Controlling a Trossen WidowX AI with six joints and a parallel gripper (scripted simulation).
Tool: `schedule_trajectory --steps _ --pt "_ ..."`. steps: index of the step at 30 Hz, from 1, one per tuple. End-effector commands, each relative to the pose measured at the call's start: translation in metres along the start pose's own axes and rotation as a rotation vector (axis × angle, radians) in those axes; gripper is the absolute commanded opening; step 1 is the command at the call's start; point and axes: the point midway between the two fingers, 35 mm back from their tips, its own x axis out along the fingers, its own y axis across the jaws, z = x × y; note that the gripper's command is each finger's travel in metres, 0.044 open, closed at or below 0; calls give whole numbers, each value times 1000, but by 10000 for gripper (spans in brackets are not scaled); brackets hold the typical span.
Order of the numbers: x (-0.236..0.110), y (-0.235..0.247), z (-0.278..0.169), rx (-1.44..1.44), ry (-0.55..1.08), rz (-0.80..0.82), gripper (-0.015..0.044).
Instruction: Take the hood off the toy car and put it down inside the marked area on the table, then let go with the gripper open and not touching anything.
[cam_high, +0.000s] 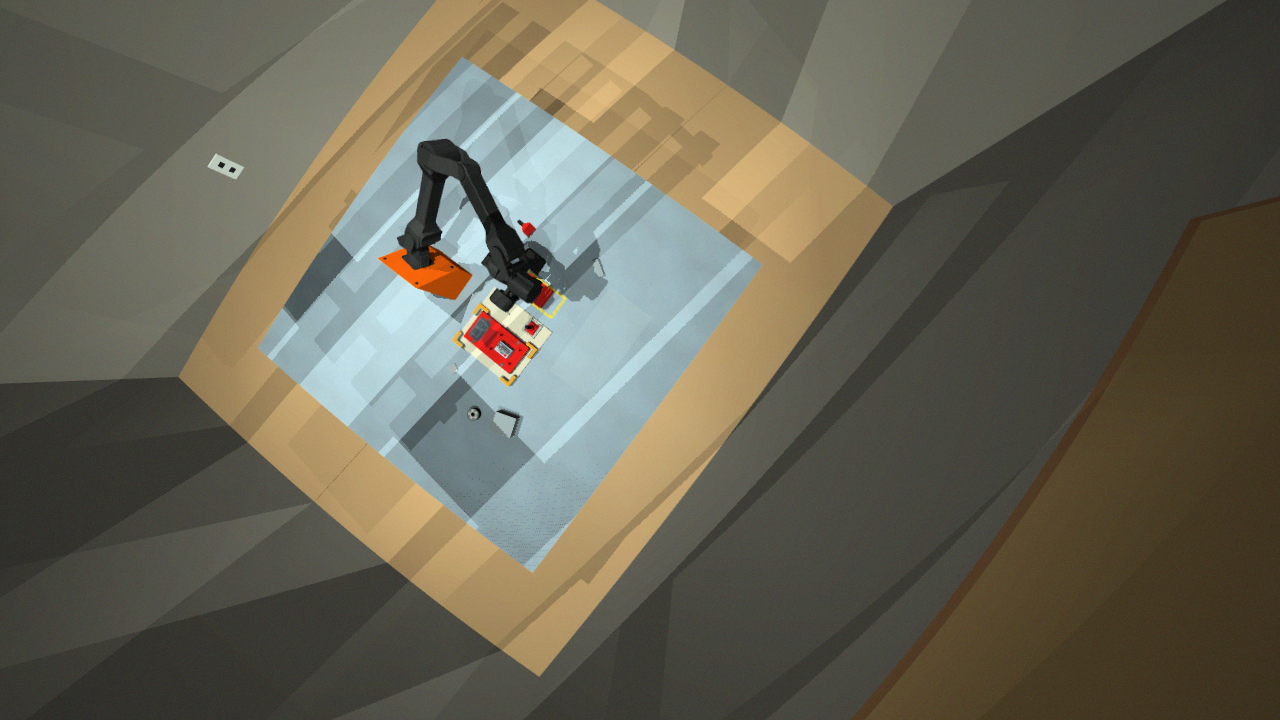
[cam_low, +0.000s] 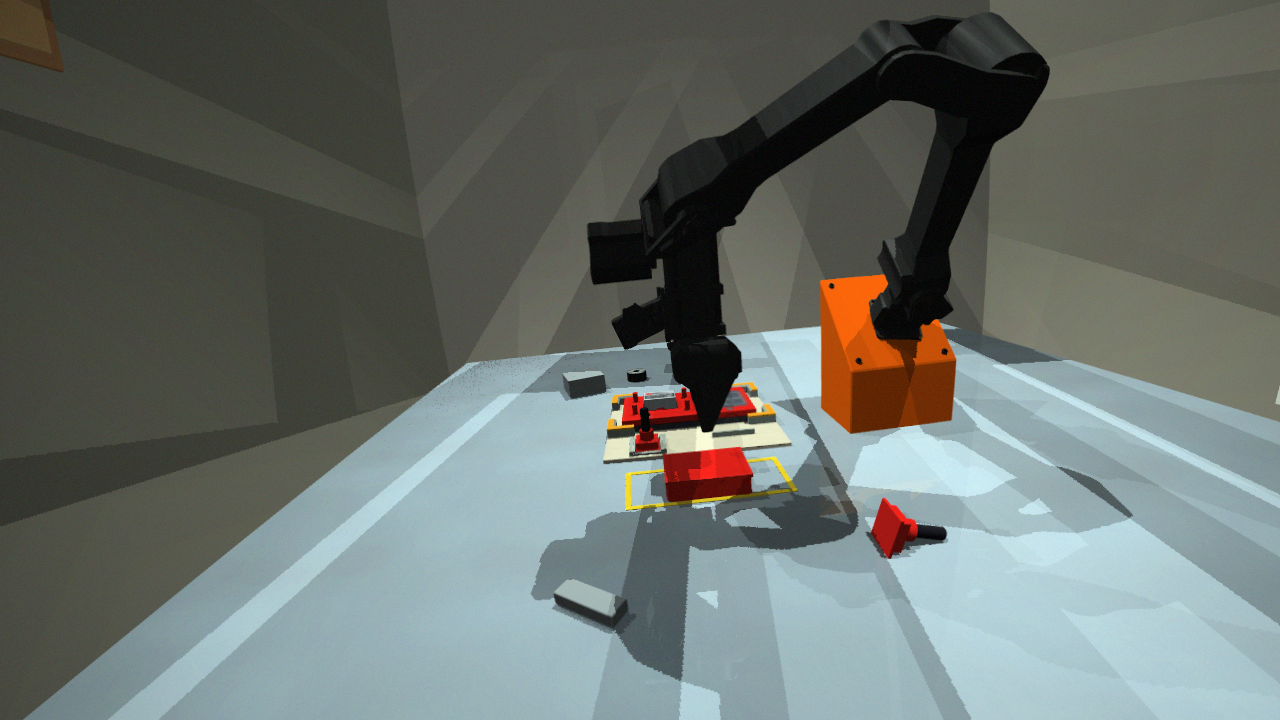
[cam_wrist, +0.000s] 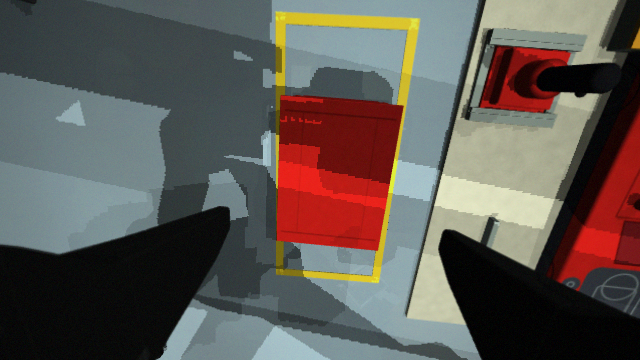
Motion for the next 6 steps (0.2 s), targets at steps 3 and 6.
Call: schedule_trajectory --steps 3,6 --pt "0 1 0 -3 0 4 440" --pt "0 1 0 -3 0 4 440"
